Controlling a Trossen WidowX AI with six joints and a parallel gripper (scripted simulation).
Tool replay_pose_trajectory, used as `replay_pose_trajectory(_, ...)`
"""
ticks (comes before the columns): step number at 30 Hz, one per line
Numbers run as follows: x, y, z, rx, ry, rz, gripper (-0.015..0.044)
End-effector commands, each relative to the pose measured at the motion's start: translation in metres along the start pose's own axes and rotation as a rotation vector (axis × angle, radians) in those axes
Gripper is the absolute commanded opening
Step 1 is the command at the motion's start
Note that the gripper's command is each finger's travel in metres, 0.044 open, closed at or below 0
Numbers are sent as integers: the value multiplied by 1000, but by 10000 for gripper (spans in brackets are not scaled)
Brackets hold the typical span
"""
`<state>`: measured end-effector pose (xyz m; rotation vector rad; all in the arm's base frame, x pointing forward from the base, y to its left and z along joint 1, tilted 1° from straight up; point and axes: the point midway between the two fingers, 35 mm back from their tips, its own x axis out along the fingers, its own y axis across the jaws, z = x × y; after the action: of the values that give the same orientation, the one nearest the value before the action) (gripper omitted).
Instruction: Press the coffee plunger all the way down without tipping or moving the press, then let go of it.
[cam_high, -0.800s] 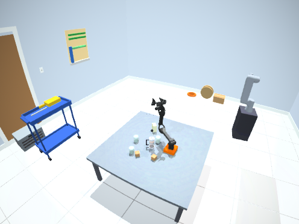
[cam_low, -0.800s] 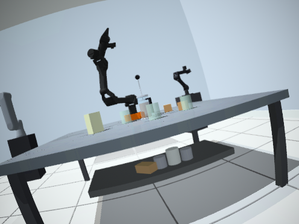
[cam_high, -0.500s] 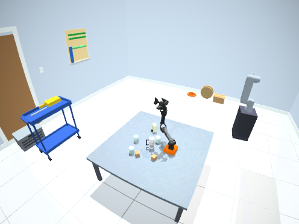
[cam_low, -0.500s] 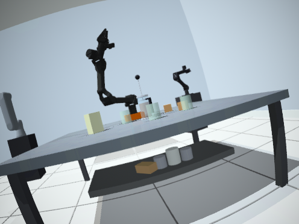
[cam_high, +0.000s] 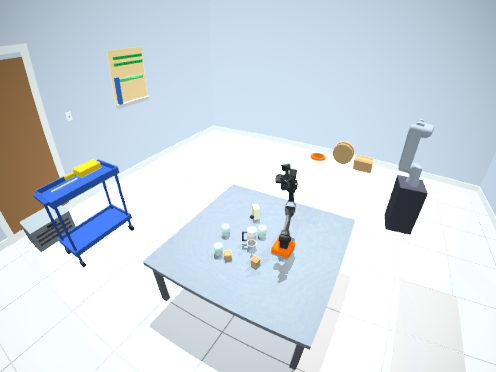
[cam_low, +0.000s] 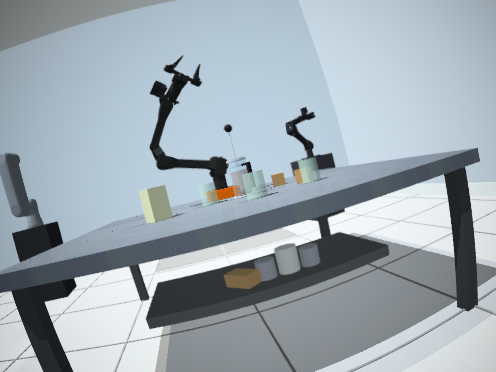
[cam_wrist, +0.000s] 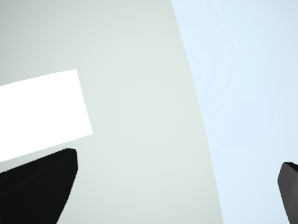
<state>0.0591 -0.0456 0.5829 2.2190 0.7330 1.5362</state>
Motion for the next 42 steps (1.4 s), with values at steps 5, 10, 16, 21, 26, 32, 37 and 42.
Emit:
replay_pose_trajectory(5,16,-88,5,-758,-173,-263,440)
replay_pose_trajectory(10,17,-127,37,-1152,-273,-480,440)
replay_pose_trajectory(16,5,-157,91,-1518,-378,-810,440)
replay_pose_trajectory(21,-6,-160,131,-1635,-497,-980,440)
replay_pose_trajectory(26,-27,-163,156,-1729,-515,-1189,440)
replay_pose_trajectory(32,-80,-162,197,-1791,-506,-1629,440)
replay_pose_trajectory(37,-123,-159,214,-1729,-459,-1919,440)
replay_pose_trajectory(42,-126,-165,215,-1730,-428,-1921,440)
